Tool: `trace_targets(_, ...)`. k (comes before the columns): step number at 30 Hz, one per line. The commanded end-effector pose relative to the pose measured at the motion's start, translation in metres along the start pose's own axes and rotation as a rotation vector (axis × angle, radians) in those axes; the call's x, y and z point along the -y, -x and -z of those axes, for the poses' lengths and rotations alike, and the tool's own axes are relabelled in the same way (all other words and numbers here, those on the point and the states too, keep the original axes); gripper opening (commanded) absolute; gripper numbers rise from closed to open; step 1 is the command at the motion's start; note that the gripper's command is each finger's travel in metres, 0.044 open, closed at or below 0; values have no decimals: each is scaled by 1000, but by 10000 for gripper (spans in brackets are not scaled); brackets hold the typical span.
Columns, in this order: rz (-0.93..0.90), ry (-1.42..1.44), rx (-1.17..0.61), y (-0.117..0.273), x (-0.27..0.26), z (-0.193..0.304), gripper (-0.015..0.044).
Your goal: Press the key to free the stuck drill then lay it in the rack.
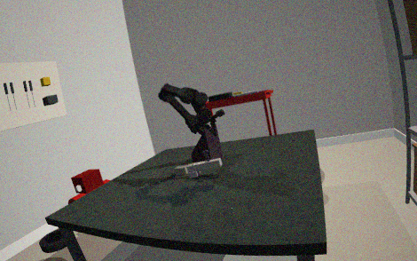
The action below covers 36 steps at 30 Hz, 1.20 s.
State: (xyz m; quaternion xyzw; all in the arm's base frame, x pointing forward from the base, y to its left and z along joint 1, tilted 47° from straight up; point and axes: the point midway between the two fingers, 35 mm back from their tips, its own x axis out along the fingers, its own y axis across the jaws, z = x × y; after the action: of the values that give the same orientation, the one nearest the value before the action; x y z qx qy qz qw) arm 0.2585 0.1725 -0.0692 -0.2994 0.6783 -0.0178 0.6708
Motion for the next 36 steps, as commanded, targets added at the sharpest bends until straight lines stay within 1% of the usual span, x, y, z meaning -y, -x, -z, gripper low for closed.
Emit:
trace_targets(1, 264, -177, -98, -23, 60, 14, 0)
trace_targets(4, 342, -220, -118, -28, 77, 18, 0)
trace_targets(13, 322, -213, -113, -26, 74, 17, 0)
trace_targets(26, 343, -220, -118, -41, 83, 21, 0)
trace_targets(36, 343, -220, -118, -43, 83, 20, 0)
